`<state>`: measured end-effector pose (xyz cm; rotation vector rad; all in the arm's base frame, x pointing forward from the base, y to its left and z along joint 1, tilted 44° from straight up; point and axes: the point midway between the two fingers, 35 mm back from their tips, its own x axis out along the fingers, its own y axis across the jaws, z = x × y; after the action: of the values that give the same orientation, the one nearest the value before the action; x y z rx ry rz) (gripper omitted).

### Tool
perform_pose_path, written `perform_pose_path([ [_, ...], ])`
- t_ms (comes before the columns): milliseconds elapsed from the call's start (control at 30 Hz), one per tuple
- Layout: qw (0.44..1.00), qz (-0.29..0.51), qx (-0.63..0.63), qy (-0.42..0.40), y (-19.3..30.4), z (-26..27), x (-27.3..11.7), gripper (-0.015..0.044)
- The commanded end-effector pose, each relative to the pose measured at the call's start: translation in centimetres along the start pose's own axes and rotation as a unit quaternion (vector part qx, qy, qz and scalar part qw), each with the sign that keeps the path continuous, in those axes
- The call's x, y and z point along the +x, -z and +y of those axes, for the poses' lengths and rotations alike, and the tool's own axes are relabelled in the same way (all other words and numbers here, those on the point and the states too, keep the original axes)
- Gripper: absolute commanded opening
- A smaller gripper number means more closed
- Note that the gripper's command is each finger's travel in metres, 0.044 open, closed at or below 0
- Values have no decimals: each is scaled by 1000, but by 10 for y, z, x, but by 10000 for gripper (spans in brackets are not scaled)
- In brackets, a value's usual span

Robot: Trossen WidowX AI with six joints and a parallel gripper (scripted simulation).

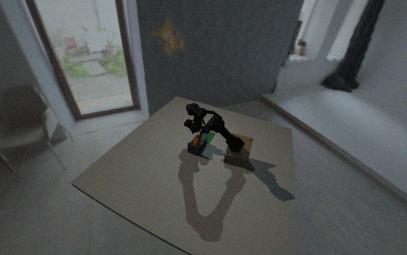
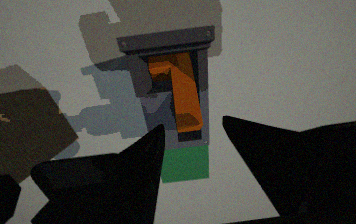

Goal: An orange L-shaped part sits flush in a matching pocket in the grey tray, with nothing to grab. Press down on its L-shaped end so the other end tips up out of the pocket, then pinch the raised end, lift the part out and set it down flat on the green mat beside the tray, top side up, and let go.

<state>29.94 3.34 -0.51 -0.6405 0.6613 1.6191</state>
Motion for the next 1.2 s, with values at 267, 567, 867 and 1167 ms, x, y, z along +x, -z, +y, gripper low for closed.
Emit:
perform_pose_path([
  [267, 1000, -3, 5, 1, 1, 0, 19, 280],
  [567, 1000, -3, 5, 1, 0, 0, 33, 280],
  [867, 1000, -4, 5, 1, 0, 1, 47, 280],
  [1167, 1000, -1, -1, 2, -1, -1, 45, 155],
])
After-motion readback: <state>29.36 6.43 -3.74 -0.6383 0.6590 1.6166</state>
